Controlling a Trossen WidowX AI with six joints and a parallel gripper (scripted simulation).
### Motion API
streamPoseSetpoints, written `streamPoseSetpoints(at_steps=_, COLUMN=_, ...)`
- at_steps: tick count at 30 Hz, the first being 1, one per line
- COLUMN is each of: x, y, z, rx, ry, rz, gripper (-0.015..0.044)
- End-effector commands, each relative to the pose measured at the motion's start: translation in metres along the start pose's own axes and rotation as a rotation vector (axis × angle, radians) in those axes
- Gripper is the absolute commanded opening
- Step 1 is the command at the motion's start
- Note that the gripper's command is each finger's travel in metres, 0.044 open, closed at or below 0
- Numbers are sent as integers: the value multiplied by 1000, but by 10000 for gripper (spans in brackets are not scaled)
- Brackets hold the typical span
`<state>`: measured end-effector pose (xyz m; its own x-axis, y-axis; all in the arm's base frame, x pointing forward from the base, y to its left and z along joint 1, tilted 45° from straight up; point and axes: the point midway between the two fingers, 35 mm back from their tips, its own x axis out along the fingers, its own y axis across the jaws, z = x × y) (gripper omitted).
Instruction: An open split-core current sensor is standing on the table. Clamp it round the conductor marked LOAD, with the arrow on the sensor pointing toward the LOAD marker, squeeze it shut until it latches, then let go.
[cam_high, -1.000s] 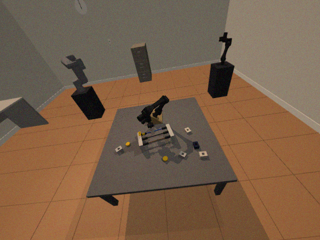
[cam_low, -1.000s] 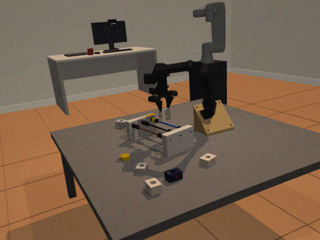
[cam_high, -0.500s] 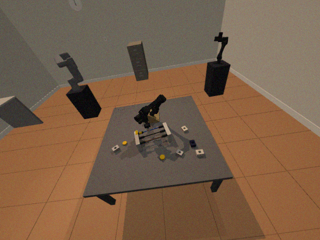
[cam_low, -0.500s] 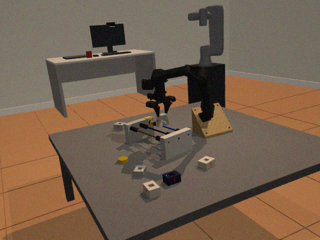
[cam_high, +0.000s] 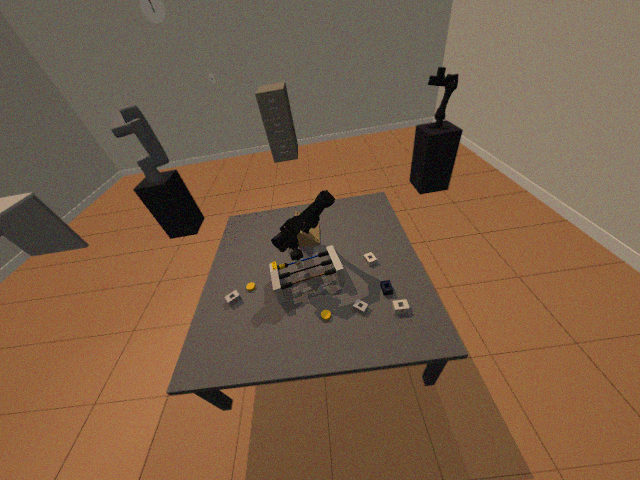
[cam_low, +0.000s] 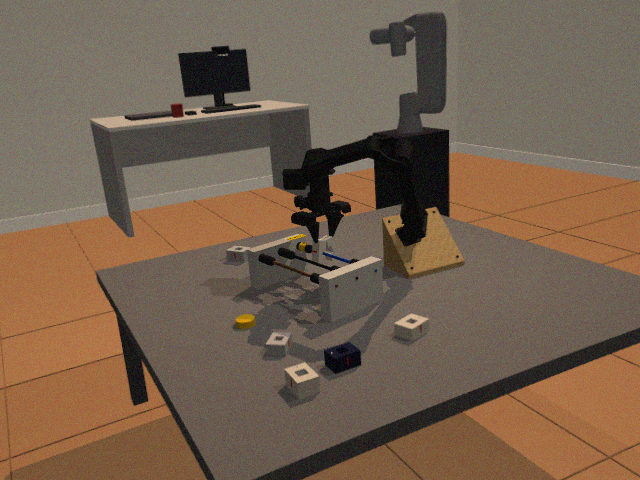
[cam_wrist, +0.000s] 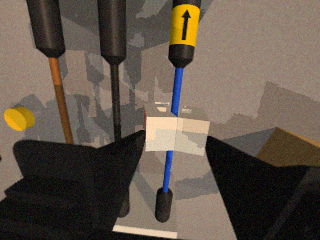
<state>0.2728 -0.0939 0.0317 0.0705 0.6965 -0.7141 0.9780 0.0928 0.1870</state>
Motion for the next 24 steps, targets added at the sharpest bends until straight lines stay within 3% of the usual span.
streamPoseSetpoints(at_steps=1, x=5, y=0, z=-1, rx=6, ry=2, rz=5, gripper=0)
streamPoseSetpoints(at_steps=24, x=11, y=0, z=-1, rx=0, ry=2, rz=0, gripper=0)
